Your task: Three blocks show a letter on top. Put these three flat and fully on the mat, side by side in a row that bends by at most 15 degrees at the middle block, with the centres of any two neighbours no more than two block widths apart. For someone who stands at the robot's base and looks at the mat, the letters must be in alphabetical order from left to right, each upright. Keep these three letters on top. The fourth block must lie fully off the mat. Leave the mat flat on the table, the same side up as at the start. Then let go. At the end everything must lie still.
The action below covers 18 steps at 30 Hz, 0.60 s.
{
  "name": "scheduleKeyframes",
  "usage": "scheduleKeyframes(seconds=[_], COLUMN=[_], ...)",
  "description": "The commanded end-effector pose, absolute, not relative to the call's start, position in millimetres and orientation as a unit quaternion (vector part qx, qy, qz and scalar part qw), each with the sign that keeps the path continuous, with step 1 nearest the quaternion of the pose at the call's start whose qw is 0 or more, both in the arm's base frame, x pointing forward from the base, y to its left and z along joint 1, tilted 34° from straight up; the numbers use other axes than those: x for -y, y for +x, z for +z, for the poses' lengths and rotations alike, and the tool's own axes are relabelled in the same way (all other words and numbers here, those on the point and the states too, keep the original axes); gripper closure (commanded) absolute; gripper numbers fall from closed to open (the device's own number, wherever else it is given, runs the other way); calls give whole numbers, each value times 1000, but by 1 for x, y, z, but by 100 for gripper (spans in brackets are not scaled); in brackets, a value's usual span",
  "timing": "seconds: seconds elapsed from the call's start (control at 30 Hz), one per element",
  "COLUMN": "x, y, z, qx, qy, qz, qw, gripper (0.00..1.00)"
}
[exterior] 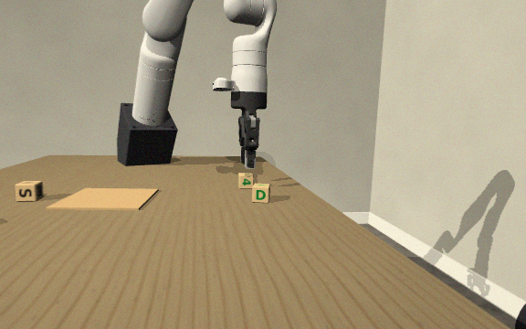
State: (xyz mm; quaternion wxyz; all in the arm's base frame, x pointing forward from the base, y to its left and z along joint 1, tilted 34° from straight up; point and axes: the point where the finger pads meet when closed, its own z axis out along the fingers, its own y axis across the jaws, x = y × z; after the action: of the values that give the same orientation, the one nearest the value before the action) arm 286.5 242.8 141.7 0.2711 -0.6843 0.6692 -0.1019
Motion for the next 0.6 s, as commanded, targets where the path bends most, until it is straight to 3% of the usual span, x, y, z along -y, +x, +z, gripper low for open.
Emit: scheduleKeyframes(seconds=[0.0,0.57], x=[-240,-240], y=[290,291], z=[140,139], qx=[-673,-673], qy=[-681,-681], qz=[-104,-104], qw=[270,270], gripper=[33,33])
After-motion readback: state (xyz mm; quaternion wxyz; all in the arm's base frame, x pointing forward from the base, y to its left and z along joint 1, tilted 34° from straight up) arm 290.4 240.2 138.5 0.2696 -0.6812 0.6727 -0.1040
